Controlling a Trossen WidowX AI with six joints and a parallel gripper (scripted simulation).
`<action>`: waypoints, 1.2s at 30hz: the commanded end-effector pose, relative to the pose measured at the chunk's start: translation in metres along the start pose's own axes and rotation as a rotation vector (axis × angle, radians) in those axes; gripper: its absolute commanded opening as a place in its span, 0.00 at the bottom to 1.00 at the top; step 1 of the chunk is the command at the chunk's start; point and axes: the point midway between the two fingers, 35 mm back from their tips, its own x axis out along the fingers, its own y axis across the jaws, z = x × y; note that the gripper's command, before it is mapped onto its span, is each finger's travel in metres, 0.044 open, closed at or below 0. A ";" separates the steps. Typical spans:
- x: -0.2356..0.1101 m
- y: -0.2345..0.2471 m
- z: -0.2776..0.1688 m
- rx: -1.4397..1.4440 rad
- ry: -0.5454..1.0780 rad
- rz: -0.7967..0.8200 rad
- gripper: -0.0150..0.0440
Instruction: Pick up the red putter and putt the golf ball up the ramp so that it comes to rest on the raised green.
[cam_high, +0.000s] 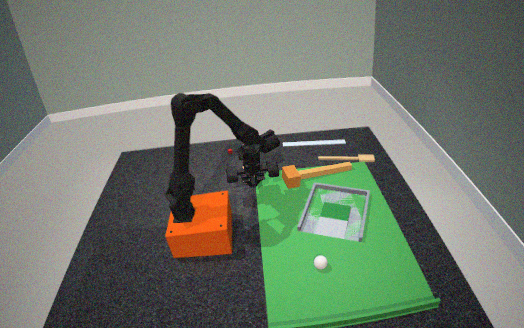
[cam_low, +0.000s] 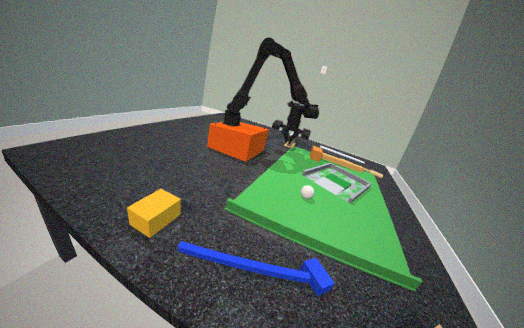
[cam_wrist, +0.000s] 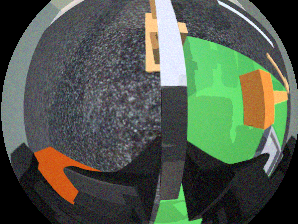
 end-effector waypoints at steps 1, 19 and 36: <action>-0.029 -0.006 0.012 -0.013 -0.022 -0.019 0.25; -0.087 -0.017 -0.006 0.176 0.022 -0.029 0.25; -0.128 -0.037 -0.097 0.705 0.115 -0.051 0.25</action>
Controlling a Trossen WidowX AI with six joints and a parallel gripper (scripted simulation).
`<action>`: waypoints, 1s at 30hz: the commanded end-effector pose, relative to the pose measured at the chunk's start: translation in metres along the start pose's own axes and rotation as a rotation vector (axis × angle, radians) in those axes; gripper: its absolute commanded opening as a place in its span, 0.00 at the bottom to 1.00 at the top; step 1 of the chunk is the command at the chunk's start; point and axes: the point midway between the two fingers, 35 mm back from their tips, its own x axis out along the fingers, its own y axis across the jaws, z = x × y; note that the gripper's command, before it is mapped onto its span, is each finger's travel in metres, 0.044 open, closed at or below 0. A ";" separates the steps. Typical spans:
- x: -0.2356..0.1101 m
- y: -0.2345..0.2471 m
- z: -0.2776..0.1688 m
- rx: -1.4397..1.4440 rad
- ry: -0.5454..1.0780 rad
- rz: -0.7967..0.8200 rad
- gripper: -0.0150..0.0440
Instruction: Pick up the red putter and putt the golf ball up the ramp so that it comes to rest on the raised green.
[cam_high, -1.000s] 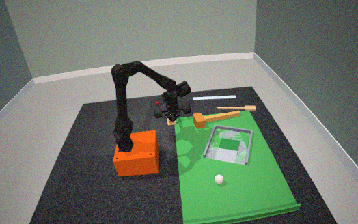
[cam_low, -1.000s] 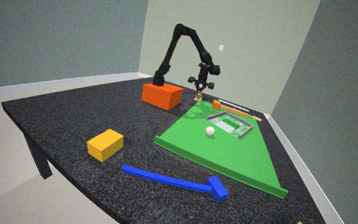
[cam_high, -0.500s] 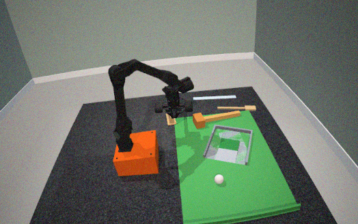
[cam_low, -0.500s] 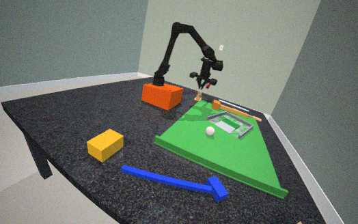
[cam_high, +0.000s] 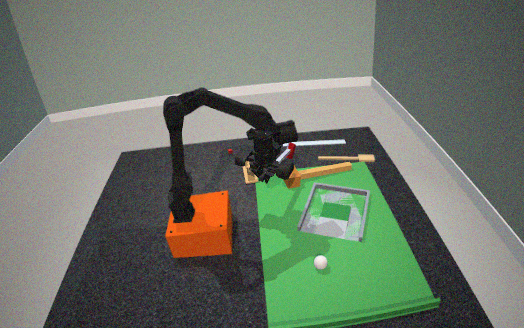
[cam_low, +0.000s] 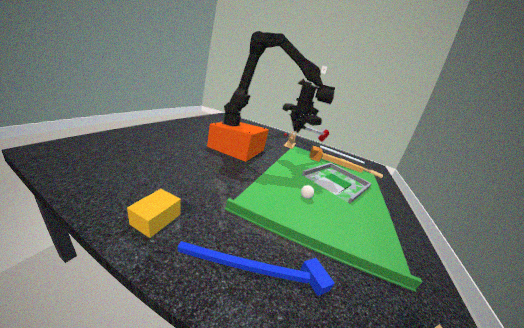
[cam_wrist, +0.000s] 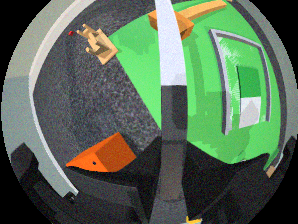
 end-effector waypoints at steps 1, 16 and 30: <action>-0.010 -0.016 -0.016 0.130 0.014 -0.011 0.25; -0.040 -0.056 -0.089 0.616 0.094 -0.015 0.25; -0.068 -0.072 -0.163 1.078 0.171 -0.007 0.25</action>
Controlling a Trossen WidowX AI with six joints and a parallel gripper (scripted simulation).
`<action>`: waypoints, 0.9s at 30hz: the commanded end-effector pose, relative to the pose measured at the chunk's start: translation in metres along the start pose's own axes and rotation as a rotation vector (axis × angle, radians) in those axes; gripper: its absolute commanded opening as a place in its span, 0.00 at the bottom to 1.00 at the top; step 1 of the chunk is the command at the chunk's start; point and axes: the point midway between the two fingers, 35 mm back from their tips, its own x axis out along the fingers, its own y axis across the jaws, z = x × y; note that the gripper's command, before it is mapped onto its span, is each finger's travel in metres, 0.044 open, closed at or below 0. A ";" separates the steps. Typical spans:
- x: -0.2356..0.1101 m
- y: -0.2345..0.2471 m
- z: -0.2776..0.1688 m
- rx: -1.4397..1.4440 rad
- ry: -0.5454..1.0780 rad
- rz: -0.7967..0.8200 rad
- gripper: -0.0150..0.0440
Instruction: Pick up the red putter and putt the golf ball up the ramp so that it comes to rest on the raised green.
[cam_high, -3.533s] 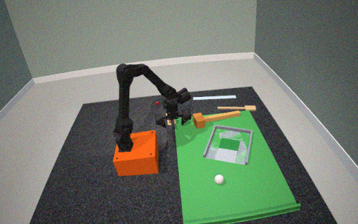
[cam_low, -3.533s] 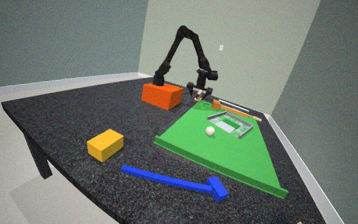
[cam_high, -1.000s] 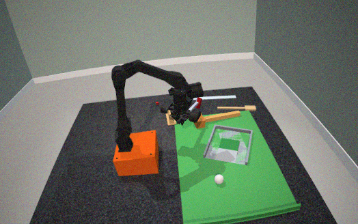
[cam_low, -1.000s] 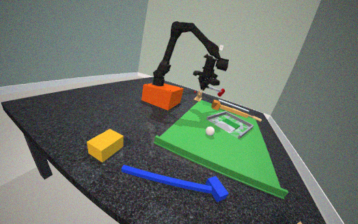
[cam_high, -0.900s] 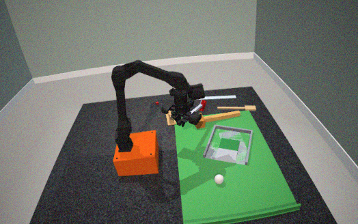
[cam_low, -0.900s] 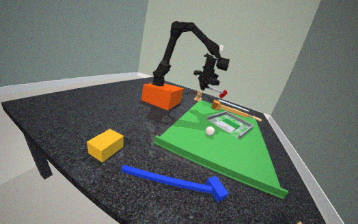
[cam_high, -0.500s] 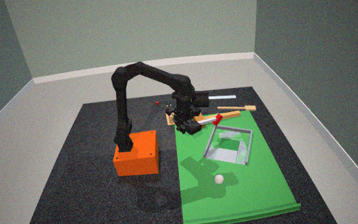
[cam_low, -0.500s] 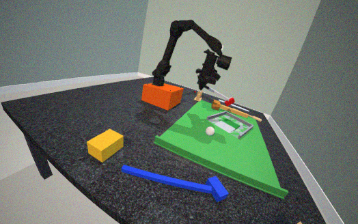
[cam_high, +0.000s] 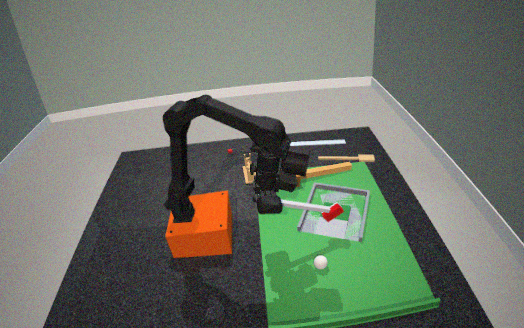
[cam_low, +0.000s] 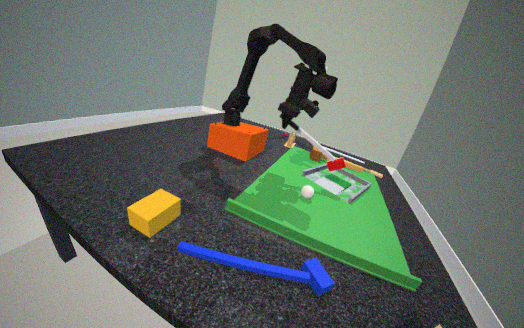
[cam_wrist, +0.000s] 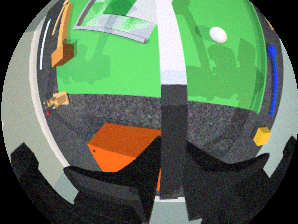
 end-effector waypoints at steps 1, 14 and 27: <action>-0.008 -0.022 -0.010 0.140 0.015 -0.002 0.25; -0.021 -0.072 -0.051 0.509 0.090 0.009 0.25; 0.004 -0.075 -0.047 0.509 0.090 0.009 0.25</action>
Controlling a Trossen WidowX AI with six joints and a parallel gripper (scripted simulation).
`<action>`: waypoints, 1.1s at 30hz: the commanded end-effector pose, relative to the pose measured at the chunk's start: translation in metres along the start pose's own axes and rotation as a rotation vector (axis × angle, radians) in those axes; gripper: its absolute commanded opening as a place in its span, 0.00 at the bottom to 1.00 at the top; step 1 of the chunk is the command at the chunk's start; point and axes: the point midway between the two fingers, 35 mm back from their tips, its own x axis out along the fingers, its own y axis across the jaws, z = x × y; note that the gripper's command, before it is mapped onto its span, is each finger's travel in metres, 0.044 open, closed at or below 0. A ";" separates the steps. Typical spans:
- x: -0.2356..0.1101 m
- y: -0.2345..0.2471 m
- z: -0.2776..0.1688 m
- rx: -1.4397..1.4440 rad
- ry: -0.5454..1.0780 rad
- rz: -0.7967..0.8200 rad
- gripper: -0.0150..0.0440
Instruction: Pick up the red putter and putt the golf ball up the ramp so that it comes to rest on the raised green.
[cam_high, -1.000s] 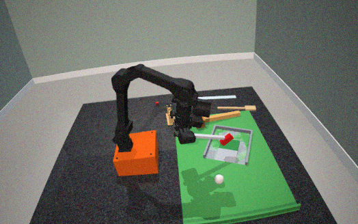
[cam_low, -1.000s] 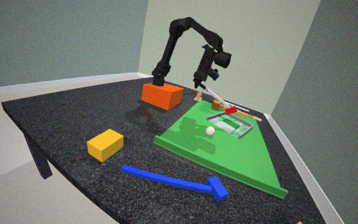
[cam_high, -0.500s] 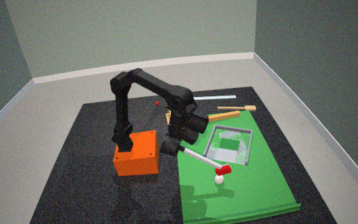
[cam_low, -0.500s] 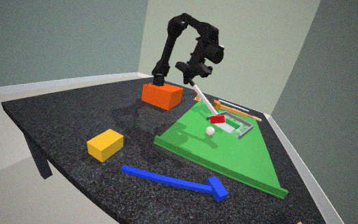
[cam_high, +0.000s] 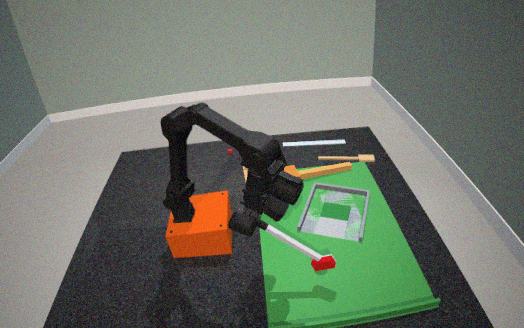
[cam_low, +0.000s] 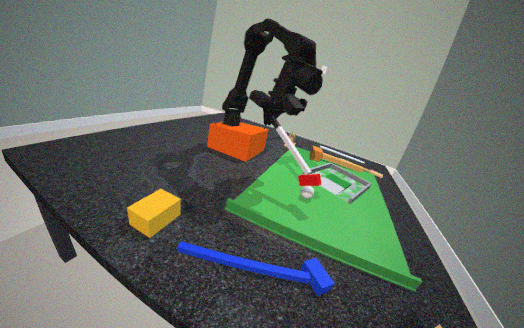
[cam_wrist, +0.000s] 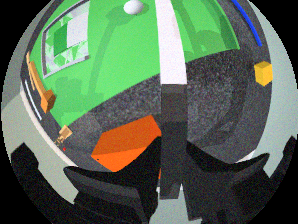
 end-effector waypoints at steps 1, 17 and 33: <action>0.016 -0.001 0.003 0.009 0.007 -0.002 0.25; 0.040 -0.001 0.009 0.009 0.007 -0.002 0.25; 0.051 0.000 0.012 0.001 0.008 0.001 0.25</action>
